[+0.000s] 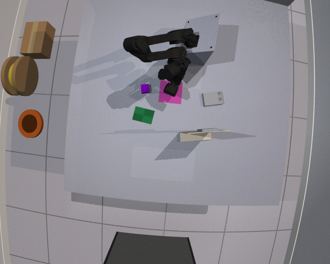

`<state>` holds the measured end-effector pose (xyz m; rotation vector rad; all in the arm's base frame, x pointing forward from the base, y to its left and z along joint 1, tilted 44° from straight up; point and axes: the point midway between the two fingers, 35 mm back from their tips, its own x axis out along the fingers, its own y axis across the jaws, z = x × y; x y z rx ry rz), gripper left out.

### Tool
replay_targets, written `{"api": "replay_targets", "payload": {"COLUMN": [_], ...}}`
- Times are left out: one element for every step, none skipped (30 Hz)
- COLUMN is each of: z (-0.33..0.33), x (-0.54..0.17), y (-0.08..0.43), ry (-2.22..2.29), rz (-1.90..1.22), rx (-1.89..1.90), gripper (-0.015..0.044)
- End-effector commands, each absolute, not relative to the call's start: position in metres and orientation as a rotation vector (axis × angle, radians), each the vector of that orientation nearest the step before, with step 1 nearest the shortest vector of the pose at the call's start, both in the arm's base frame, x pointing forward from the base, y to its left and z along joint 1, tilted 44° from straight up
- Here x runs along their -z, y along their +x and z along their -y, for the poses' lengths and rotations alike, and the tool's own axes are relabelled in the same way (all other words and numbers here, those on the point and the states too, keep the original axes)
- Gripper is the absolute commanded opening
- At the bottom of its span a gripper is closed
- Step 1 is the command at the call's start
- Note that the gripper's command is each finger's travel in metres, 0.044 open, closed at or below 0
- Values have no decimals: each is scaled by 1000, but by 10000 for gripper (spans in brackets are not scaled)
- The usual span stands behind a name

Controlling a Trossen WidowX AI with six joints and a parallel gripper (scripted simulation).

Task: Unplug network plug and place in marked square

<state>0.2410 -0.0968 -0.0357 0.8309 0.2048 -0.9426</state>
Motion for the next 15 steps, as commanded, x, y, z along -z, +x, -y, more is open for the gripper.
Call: {"api": "replay_targets", "payload": {"z": [97,97,97,97,97,97,97,97,97,97,97,97,97,97,97], "x": [36,36,36,36,36,36,36,36,36,36,36,36,36,36,36], "y": [241,241,241,241,241,241,241,241,241,241,241,241,241,241,241], "ry": [831,831,831,831,831,831,831,831,831,831,831,831,831,831,831], "rz": [-205,-205,-205,-205,-205,-205,-205,-205,-205,-205,-205,-205,-205,-205,-205], "rx": [943,943,943,943,943,943,943,943,943,943,943,943,943,943,943], "gripper": [0,0,0,0,0,0,26,53,79,105,131,156,156,156,156]}}
